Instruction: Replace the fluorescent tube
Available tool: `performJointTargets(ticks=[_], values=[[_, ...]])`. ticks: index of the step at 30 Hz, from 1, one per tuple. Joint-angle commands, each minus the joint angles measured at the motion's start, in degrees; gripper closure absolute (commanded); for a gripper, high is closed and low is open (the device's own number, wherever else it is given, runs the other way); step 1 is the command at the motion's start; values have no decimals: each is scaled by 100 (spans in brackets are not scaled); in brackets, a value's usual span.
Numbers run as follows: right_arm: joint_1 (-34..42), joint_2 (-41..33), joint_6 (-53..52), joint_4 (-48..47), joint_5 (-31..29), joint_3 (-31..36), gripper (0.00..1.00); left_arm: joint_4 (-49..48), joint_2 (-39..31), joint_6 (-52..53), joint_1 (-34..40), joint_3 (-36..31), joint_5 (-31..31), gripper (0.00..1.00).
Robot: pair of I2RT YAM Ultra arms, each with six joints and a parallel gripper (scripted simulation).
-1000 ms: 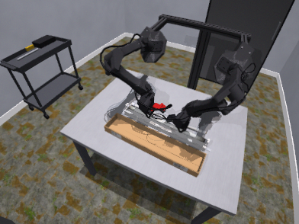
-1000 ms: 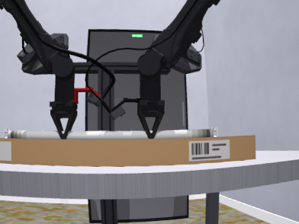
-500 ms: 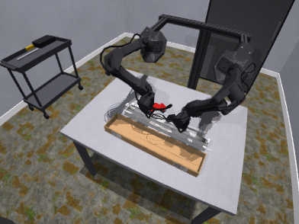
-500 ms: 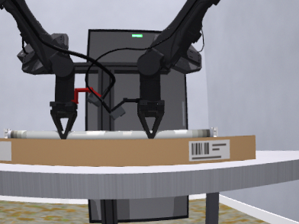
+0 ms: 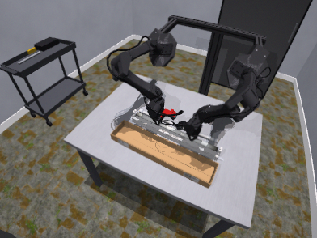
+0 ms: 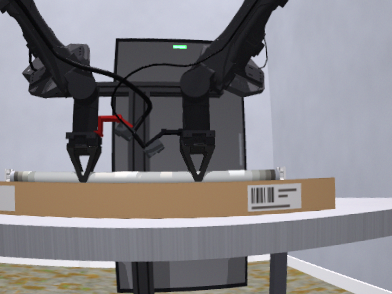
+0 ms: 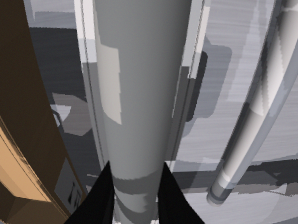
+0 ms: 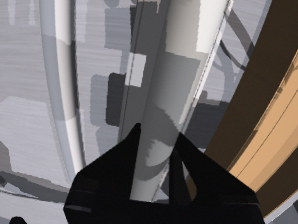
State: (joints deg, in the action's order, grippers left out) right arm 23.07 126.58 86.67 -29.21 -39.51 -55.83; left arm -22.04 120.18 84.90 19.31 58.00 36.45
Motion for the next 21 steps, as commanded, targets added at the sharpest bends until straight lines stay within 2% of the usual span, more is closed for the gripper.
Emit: performJointTargets(ticks=[1, 7, 10, 11, 21], values=[[221, 132, 185, -312, -134, 293, 89, -275, -3, 229, 221, -300, 258, 89], [226, 216, 423, -1037, -135, 509, 89, -977, 105, 453, 224, -551, 260, 89], [218, 205, 367, -768, -128, 520, 89, -739, 35, 410, 219, -558, 252, 89], [202, 264, 515, -1305, -135, 589, 89, -1240, 153, 538, 210, -643, 262, 89], [195, 590, 992, -2634, -59, 923, 89, -2509, 420, 977, 202, -1034, 202, 89]])
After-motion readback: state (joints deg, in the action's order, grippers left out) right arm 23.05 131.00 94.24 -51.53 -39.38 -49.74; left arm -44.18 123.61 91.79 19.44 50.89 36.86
